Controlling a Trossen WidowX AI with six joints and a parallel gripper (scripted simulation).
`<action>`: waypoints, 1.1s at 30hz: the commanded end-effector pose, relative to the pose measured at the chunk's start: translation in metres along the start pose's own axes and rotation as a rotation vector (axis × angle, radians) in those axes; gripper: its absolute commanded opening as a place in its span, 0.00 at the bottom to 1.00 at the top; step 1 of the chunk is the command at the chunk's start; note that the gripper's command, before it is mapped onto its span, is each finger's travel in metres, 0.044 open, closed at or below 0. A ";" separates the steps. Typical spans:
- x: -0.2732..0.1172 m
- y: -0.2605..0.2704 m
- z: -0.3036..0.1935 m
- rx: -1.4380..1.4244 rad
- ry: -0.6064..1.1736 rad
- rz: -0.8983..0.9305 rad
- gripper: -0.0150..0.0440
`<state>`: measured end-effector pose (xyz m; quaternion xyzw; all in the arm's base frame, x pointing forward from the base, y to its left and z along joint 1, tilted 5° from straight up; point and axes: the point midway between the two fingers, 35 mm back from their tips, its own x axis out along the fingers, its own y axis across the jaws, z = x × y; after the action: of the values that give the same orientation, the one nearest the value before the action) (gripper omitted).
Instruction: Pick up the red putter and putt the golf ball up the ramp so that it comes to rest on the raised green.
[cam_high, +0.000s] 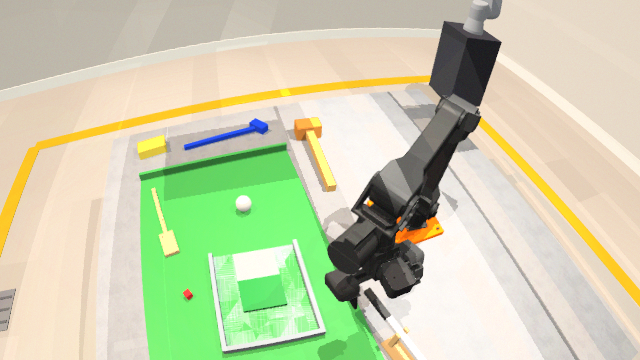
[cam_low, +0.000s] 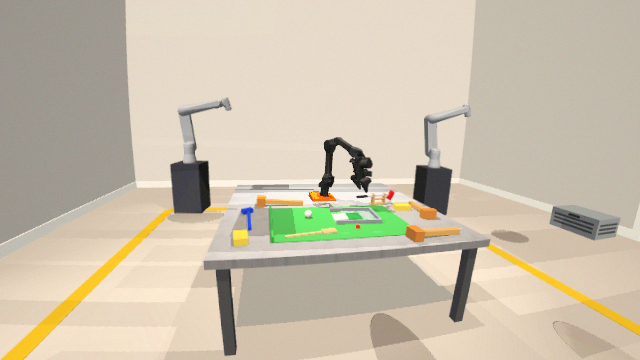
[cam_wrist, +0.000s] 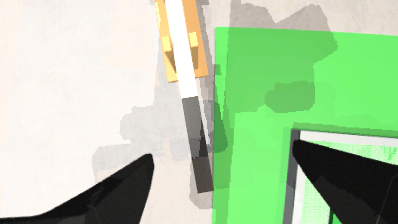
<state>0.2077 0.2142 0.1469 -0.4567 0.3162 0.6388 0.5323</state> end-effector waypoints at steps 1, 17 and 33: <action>0.003 0.016 -0.001 -0.070 0.048 0.042 1.00; 0.032 0.015 -0.008 -0.070 0.048 0.042 1.00; 0.059 0.016 -0.017 -0.070 0.048 0.042 1.00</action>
<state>0.1950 0.2186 0.0899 -0.4830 0.3121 0.6512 0.4952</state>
